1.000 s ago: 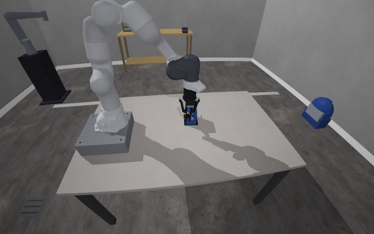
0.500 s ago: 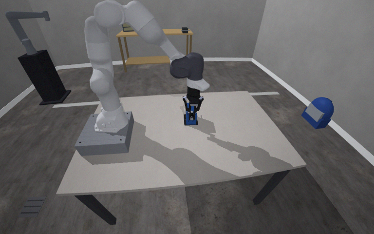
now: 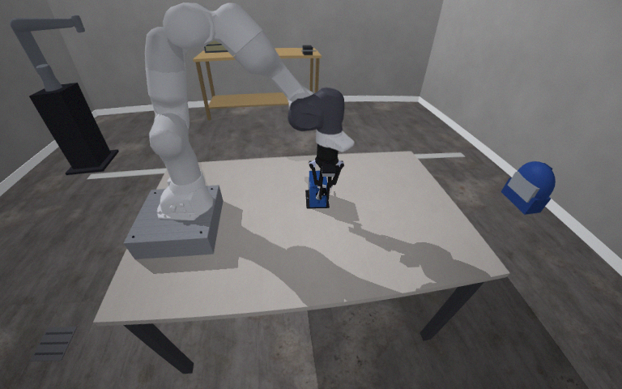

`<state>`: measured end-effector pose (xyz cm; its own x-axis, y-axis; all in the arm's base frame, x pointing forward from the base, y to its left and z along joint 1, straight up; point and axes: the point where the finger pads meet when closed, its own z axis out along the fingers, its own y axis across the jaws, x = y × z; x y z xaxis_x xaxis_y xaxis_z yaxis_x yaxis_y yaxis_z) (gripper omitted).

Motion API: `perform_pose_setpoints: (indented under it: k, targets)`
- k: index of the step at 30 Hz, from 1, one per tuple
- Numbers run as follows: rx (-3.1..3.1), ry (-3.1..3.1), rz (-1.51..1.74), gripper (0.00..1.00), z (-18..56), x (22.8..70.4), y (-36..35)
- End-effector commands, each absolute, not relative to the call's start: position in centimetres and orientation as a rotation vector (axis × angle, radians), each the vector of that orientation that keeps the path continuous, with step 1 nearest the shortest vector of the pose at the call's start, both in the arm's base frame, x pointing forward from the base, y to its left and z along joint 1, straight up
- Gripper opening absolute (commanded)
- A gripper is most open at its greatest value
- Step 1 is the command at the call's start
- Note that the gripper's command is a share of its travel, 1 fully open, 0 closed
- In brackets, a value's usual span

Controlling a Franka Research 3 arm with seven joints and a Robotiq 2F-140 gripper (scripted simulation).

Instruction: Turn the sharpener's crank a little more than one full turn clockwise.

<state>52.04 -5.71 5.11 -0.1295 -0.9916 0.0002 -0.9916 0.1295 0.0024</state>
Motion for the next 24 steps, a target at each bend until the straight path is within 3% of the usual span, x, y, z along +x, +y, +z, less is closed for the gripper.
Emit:
perform_pose_setpoints:
  k: [1,24]
  targets:
    - [2.077,-2.358,0.0,0.1,4.8,52.7,-5.8]
    - [2.077,-2.358,0.0,0.1,3.3,54.6,-6.1]
